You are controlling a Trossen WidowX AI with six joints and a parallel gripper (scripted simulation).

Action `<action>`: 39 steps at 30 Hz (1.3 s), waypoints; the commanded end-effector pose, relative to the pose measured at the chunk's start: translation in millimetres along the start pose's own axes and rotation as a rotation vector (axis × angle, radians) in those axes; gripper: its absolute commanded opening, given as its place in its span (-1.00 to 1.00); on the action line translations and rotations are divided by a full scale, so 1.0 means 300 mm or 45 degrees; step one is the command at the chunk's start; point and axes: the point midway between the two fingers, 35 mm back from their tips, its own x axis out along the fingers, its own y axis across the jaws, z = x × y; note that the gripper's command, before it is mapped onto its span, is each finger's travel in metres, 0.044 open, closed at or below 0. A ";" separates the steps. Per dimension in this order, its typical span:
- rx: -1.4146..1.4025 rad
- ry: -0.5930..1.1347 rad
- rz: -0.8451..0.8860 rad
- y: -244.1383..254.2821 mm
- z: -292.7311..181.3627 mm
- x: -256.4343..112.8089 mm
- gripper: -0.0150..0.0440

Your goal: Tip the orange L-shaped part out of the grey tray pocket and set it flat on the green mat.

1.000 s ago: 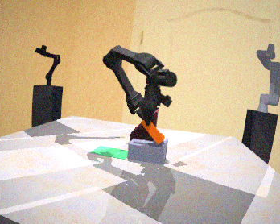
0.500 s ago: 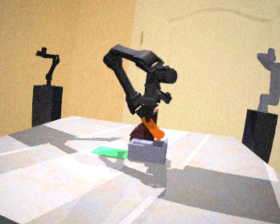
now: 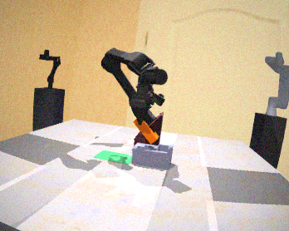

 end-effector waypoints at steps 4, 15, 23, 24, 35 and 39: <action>0.002 0.005 -0.004 0.008 -0.103 -0.001 -0.49; 0.001 0.007 -0.004 0.019 -0.237 -0.001 -0.49; 0.001 0.008 -0.004 0.028 -0.334 -0.001 -0.49; 0.001 0.009 -0.004 0.030 -0.351 -0.002 -0.49; 0.001 0.009 -0.004 0.034 -0.388 0.003 -0.49; 0.001 0.009 -0.004 0.034 -0.388 0.021 -0.49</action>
